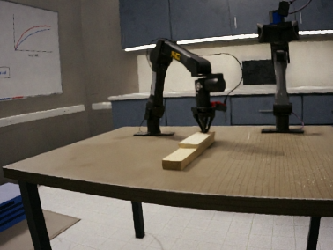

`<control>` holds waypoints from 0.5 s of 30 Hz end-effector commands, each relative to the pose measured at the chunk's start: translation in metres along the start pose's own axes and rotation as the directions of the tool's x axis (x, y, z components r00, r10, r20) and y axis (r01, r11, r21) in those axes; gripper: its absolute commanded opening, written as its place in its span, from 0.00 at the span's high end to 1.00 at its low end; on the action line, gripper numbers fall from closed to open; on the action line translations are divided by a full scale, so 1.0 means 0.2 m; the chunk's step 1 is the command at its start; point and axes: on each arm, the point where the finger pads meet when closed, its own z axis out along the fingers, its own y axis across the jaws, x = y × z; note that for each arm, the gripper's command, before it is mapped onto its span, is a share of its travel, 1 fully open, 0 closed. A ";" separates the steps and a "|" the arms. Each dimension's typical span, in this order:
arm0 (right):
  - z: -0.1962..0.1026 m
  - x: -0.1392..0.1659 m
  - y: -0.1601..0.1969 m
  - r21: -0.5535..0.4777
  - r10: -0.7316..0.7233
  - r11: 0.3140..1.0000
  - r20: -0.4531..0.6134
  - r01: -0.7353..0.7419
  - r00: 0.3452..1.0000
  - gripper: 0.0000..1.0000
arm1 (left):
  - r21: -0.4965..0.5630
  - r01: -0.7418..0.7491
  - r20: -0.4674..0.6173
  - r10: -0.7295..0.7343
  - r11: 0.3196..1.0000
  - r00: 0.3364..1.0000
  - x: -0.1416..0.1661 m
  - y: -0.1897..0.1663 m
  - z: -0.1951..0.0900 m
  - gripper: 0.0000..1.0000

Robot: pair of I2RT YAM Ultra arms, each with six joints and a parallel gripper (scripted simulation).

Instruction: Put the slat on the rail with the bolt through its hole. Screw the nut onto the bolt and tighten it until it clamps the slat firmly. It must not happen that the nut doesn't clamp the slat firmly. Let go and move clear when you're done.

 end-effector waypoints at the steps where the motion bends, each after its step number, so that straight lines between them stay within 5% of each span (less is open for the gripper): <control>1: -0.02 0.00 -0.01 0.012 0.000 1.000 0.004 0.000 1.000 0.79 | 0.000 0.000 0.012 0.000 1.000 1.000 -0.02 0.00 0.00 0.00; 15: -0.02 0.00 -0.01 0.012 0.000 1.000 0.004 0.000 1.000 0.89 | 0.000 0.000 0.012 0.000 1.000 1.000 -0.02 0.00 0.00 0.00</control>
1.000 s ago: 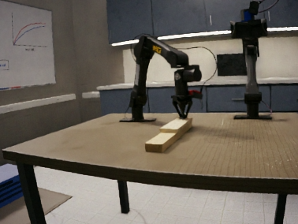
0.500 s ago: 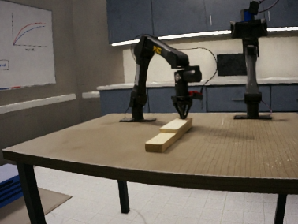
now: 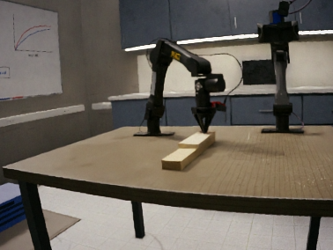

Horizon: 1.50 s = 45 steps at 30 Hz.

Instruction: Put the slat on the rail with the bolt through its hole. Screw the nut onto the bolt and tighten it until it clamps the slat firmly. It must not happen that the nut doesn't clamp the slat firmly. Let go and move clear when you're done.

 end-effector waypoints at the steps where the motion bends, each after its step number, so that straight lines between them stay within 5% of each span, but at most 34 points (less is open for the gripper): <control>1: -0.02 -0.01 -0.02 0.019 0.000 1.000 0.006 0.000 1.000 0.89 | 0.000 0.000 0.012 0.000 1.000 1.000 -0.02 0.00 0.00 0.00; 19: -0.02 -0.01 -0.02 0.020 0.000 1.000 0.006 0.000 1.000 0.89 | 0.000 0.000 0.012 0.000 1.000 1.000 -0.02 0.00 0.00 0.00; 27: -0.02 -0.01 -0.02 0.019 0.184 0.983 0.010 -0.184 0.983 0.89 | 0.000 0.000 0.012 0.000 1.000 1.000 -0.02 0.00 0.00 0.00; 45: -0.02 -0.01 -0.02 0.001 0.732 0.681 0.006 -0.732 0.681 0.89 | 0.000 0.000 0.012 0.000 1.000 1.000 -0.02 0.00 0.00 0.00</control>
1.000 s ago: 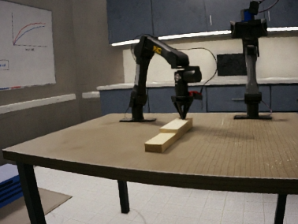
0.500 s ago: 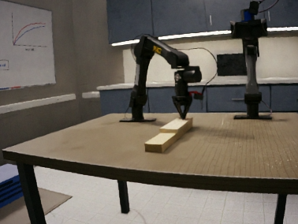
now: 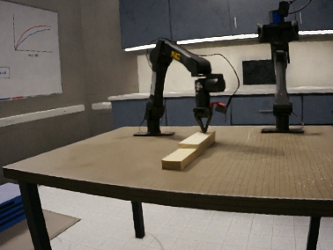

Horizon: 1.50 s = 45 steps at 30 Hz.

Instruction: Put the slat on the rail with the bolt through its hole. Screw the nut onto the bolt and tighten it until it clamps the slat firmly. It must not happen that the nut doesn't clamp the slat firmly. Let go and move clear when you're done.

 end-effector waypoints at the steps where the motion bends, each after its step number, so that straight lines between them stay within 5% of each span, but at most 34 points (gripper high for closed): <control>1: -0.02 -0.02 -0.01 0.000 0.193 0.981 0.004 -0.193 0.981 0.89 | 0.000 0.000 0.012 0.000 1.000 1.000 -0.02 0.00 0.00 0.00; 17: -0.02 -0.02 -0.01 -0.003 0.682 0.731 -0.002 -0.682 0.731 0.89 | 0.000 0.000 0.012 0.000 1.000 1.000 -0.02 0.00 0.00 0.00; 30: -0.02 -0.02 -0.01 -0.001 0.954 0.300 -0.007 -0.954 0.300 0.89 | 0.000 0.000 0.012 0.000 1.000 1.000 -0.02 0.00 0.00 0.00; 32: -0.02 -0.02 -0.01 -0.001 0.954 0.300 -0.007 -0.954 0.300 0.89 | 0.000 0.000 0.012 0.000 1.000 1.000 -0.02 0.00 0.00 0.00; 45: -0.02 -0.01 -0.01 0.006 0.977 -0.213 -0.010 -0.977 -0.213 0.89 | 0.000 0.000 0.012 0.000 1.000 1.000 -0.02 0.00 0.00 0.00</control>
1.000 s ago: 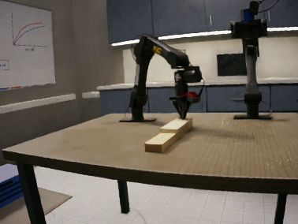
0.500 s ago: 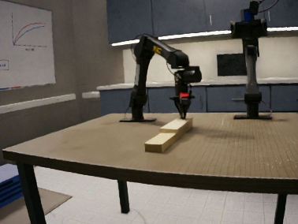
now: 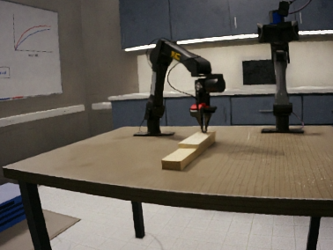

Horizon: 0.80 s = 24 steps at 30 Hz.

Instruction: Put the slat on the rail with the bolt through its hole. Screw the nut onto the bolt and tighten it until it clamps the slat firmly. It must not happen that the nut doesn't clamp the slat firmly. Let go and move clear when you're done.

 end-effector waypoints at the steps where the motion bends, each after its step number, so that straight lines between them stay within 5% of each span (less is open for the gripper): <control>1: -0.02 -0.01 0.02 0.004 0.240 0.971 -0.009 -0.240 0.971 0.89 | 0.000 0.000 0.012 0.000 1.000 1.000 -0.02 0.00 0.00 0.00; 8: -0.02 -0.01 0.02 0.007 0.427 0.904 -0.009 -0.427 0.904 0.89 | 0.000 0.000 0.012 0.000 1.000 1.000 -0.02 0.00 0.00 0.00; 19: -0.02 -0.01 0.02 0.014 0.770 0.639 -0.006 -0.769 0.639 0.89 | 0.000 0.000 0.012 0.000 1.000 1.000 -0.02 0.00 0.00 0.00; 24: -0.02 -0.01 0.02 0.014 0.806 0.592 -0.005 -0.806 0.592 0.89 | 0.000 0.000 0.012 0.000 1.000 1.000 -0.02 0.00 0.00 0.00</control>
